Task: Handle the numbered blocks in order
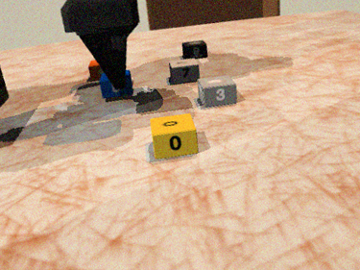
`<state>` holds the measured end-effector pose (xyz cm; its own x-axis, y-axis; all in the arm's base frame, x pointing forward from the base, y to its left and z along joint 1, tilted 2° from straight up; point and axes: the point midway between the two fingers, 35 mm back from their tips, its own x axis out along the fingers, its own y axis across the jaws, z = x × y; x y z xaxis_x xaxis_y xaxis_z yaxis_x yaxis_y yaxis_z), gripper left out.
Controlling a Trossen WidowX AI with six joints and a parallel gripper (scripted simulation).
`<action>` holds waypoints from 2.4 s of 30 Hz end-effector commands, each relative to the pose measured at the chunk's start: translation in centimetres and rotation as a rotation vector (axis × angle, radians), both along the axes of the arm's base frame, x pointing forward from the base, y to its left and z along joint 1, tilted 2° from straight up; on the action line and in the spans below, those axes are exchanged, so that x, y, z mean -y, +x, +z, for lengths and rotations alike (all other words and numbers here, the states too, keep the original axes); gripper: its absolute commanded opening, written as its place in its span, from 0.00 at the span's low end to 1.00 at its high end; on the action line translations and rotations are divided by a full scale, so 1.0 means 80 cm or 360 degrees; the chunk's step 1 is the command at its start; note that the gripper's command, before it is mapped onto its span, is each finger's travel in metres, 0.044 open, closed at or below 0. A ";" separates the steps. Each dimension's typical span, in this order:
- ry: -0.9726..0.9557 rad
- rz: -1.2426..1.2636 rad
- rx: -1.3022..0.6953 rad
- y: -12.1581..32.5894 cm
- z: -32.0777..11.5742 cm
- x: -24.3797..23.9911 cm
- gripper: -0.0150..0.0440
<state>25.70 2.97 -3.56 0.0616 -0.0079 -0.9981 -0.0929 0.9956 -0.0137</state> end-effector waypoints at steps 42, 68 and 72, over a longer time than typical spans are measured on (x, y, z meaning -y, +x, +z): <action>0.0003 0.0007 -0.0014 -0.009 0.140 -0.001 0.53; 0.0022 0.0009 -0.0009 0.087 0.151 -0.177 0.46; 0.0026 0.0008 -0.0004 0.094 0.149 -0.203 0.46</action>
